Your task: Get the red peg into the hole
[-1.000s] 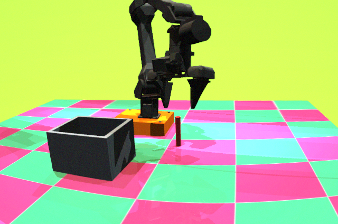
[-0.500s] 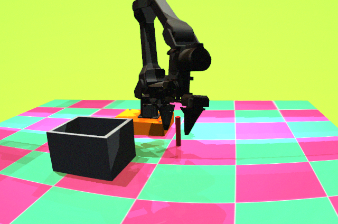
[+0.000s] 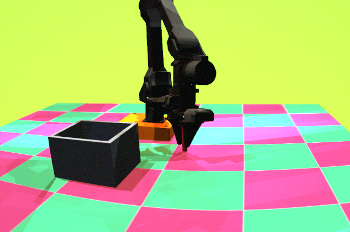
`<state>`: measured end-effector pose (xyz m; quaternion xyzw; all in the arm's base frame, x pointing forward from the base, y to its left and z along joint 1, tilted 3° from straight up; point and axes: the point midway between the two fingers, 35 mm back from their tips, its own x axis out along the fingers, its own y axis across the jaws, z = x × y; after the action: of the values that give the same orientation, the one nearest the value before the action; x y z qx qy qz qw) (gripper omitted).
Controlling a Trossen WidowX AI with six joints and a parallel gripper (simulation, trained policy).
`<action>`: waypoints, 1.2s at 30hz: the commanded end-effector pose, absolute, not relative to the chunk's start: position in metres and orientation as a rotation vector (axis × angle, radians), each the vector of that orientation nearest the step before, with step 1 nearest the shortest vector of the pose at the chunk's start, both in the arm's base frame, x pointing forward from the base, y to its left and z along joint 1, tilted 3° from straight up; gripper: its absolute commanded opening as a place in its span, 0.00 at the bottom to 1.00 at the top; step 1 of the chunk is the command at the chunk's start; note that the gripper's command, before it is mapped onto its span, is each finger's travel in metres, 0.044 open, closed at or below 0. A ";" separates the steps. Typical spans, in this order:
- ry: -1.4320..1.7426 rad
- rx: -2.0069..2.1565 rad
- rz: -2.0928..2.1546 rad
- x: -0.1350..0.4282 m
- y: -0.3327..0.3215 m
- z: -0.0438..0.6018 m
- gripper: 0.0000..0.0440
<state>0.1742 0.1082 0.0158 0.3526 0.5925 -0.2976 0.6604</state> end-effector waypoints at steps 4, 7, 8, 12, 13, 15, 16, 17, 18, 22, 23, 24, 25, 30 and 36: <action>1.390 0.829 -0.687 0.174 0.109 0.015 0.00; 1.367 0.821 -0.671 0.181 0.107 0.021 0.00; 1.354 0.816 -0.663 0.184 0.106 0.024 0.00; 1.308 0.788 -0.639 0.194 0.102 0.036 0.00; 1.298 0.779 -0.634 0.196 0.100 0.040 0.00; 1.278 0.761 -0.624 0.201 0.097 0.047 0.00; 1.268 0.752 -0.620 0.203 0.095 0.051 0.00; 1.258 0.744 -0.616 0.205 0.094 0.055 0.00; 1.248 0.737 -0.612 0.208 0.092 0.059 0.00; 1.209 0.713 -0.601 0.218 0.085 0.075 0.00; 1.199 0.709 -0.600 0.221 0.083 0.080 0.00; 1.190 0.704 -0.599 0.223 0.081 0.084 0.00; 1.181 0.700 -0.599 0.226 0.079 0.088 0.00; 1.140 0.682 -0.603 0.239 0.067 0.109 0.00; 1.100 0.672 -0.627 0.255 0.047 0.125 0.00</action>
<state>0.2449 0.0596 0.1137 0.3112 0.5157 -0.2805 0.7474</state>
